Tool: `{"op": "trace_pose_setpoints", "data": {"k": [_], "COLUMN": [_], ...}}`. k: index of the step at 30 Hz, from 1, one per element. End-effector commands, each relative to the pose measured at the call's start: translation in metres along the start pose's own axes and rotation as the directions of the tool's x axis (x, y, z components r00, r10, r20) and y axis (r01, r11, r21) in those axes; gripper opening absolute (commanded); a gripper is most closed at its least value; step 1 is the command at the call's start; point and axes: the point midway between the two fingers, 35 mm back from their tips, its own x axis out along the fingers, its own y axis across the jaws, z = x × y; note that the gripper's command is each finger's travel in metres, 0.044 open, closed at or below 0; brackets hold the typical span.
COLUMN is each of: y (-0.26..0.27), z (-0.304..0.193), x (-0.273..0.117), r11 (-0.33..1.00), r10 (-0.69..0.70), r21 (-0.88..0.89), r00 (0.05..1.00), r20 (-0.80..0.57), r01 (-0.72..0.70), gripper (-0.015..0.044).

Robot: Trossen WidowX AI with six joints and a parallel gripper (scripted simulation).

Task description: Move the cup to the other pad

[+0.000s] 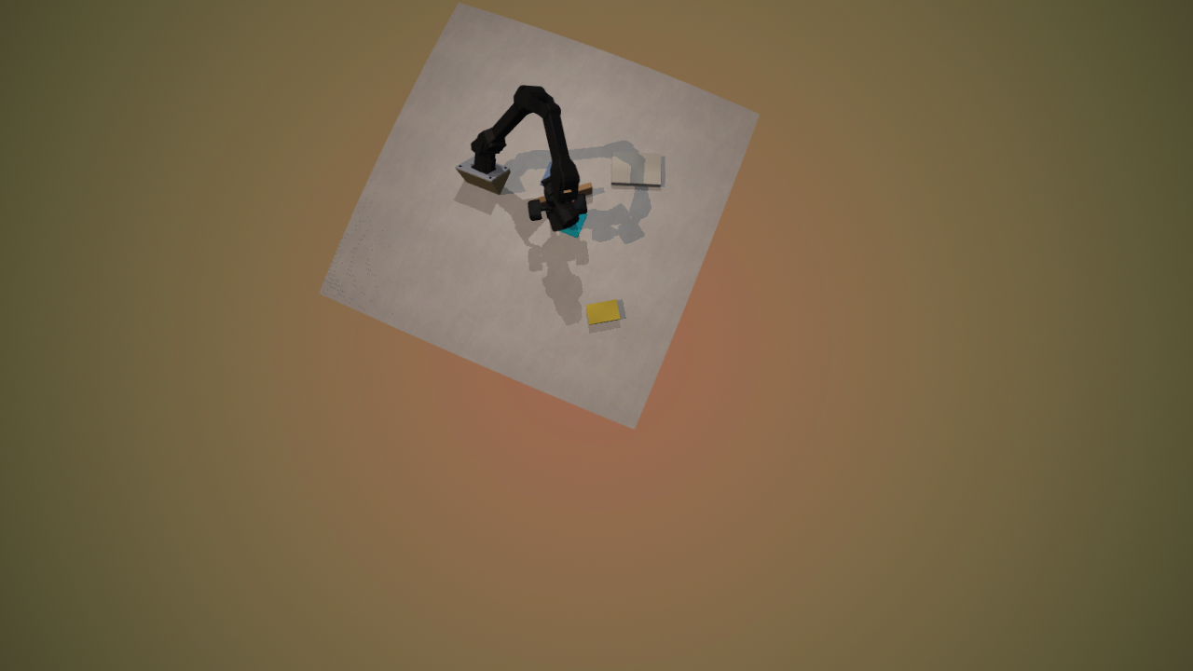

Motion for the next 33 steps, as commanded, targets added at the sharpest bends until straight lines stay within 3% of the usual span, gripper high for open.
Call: {"op": "trace_pose_setpoints", "data": {"k": [1, 18, 32, 33], "y": [0.0, -0.001, 0.0, 0.0], "z": [-0.001, -0.002, -0.001, -0.001], "x": [0.007, 0.031, 0.028, 0.028], "r11": [1.0, 1.0, 1.0, 1.0], "r10": [0.003, 0.003, 0.0, 0.0], "r21": [0.007, 0.007, 0.0, 0.0], "r00": [1.0, 1.0, 1.0, 1.0], "r20": [-0.006, -0.008, -0.003, -0.003], "r01": [-0.003, -0.003, 0.0, 0.0], "gripper": [0.0, 0.0, 0.0, 0.0026]}}
